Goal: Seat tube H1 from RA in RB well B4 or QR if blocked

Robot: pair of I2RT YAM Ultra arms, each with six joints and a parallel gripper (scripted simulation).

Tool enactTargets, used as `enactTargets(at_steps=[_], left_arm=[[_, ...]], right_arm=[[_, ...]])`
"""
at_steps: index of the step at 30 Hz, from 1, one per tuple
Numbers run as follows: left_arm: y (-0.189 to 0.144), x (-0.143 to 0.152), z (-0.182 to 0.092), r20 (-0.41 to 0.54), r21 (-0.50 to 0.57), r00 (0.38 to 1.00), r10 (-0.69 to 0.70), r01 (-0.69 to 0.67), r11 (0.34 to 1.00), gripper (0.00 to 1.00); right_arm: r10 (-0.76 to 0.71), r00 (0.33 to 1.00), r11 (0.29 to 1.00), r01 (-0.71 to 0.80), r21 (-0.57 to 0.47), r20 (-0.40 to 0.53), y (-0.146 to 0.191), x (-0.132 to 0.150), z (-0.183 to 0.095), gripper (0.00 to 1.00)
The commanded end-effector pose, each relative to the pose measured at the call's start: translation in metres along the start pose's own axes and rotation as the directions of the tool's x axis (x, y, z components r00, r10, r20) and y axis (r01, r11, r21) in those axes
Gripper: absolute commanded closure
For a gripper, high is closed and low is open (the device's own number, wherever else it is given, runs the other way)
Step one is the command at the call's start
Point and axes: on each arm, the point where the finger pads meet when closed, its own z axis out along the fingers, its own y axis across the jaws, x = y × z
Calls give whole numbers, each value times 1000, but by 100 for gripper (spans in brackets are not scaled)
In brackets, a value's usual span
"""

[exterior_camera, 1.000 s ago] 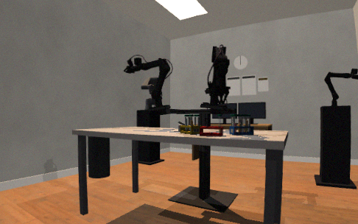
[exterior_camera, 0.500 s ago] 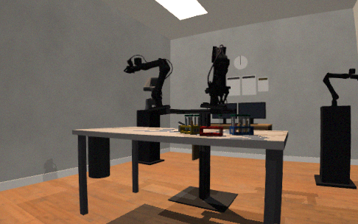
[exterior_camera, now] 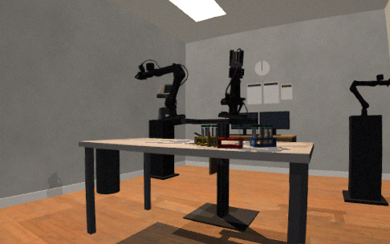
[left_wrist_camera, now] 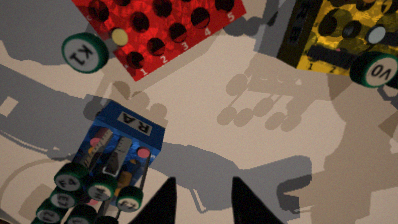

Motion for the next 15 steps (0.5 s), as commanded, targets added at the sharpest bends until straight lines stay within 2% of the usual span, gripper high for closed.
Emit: enactTargets(at_steps=[1,11,15], left_arm=[[-12,-4,-9,82,-61,985,-153,158,985,70],[-14,-4,-10,87,-64,984,-153,159,985,70],[11,10,-14,101,-65,982,-158,165,984,70]], right_arm=[[11,1000,1000,-12,23,28,-7,-21,-11,100],[11,1000,1000,-12,23,28,-7,-21,-11,100],[11,1000,1000,-12,23,28,-7,-21,-11,100]])
